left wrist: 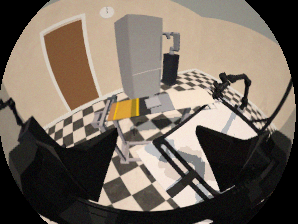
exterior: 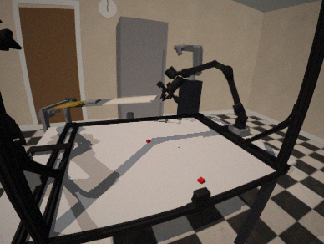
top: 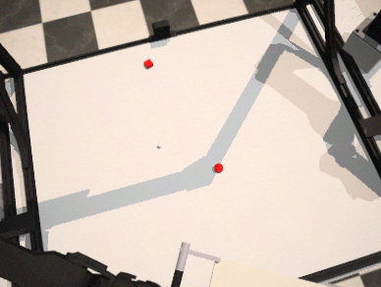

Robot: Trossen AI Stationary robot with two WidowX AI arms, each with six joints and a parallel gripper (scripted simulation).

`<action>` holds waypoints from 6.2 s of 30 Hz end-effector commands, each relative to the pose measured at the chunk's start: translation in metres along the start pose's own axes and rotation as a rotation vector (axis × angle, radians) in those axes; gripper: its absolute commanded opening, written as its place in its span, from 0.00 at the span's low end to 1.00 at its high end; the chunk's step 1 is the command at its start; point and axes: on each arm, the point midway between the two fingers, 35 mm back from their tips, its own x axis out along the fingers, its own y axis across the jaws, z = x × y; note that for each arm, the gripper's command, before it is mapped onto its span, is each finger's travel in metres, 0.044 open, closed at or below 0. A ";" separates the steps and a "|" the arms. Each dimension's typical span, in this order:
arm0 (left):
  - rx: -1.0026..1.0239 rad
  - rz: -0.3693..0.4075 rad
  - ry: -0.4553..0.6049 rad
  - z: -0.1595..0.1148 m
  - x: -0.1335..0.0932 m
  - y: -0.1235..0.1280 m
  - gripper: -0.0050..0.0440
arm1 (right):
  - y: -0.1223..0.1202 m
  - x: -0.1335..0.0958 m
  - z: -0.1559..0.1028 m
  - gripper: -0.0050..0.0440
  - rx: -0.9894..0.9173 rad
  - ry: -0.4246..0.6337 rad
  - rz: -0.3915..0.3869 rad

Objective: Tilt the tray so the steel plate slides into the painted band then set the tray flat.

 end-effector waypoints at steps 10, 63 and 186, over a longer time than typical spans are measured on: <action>0.001 -0.002 -0.002 0.000 0.000 0.000 1.00 | 0.028 -0.025 0.001 0.10 0.000 -0.006 0.079; 0.001 -0.002 -0.002 0.000 0.000 0.000 1.00 | 0.042 -0.037 0.001 0.10 0.000 -0.006 0.121; 0.001 -0.002 -0.002 0.000 0.000 0.000 1.00 | 0.011 -0.010 0.001 0.10 0.001 -0.006 0.043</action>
